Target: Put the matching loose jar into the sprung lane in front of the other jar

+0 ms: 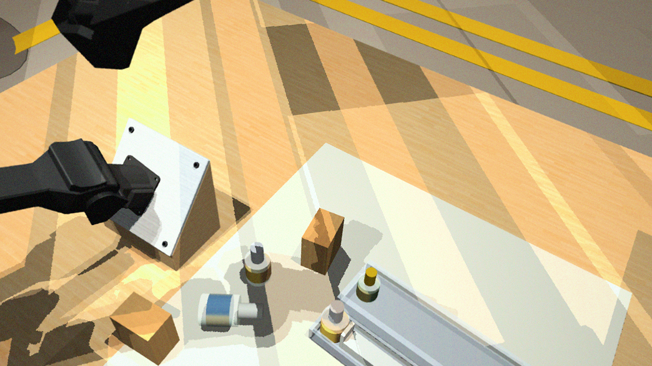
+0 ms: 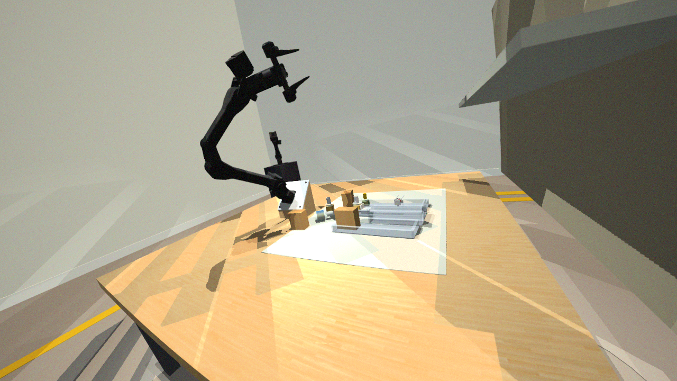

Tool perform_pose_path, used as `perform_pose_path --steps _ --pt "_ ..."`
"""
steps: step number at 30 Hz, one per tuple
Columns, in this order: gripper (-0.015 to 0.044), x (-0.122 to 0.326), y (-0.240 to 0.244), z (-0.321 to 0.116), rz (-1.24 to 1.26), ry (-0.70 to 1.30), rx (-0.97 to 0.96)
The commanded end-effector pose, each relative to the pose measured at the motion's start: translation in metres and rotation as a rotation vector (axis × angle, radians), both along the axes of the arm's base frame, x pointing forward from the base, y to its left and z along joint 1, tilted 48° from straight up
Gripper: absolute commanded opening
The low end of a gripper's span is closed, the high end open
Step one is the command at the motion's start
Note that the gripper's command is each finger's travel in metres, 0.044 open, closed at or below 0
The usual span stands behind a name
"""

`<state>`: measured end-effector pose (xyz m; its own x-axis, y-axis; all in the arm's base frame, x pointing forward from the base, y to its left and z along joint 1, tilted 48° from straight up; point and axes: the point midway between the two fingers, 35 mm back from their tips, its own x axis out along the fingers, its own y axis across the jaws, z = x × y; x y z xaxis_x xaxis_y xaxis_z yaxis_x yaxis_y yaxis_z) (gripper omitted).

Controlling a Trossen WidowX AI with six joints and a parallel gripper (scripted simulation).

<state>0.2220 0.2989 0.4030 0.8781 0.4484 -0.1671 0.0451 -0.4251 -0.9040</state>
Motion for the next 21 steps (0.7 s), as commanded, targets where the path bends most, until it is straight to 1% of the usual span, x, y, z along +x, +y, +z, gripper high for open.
perform_pose_path --steps 1,2,8,12,16,21 --pt "0.0426 0.001 0.0 -0.003 -0.004 0.01 0.003" --pt "0.044 0.003 0.002 -0.011 -0.015 0.039 0.013" --pt "0.044 0.027 0.002 -0.109 -0.216 0.363 0.129" --pt "0.044 0.036 -0.009 -0.163 -0.383 0.519 0.202" --pt "0.044 0.041 -0.027 -0.211 -0.571 0.638 0.274" --pt "0.044 0.042 -0.052 -0.259 -0.807 0.73 0.357"
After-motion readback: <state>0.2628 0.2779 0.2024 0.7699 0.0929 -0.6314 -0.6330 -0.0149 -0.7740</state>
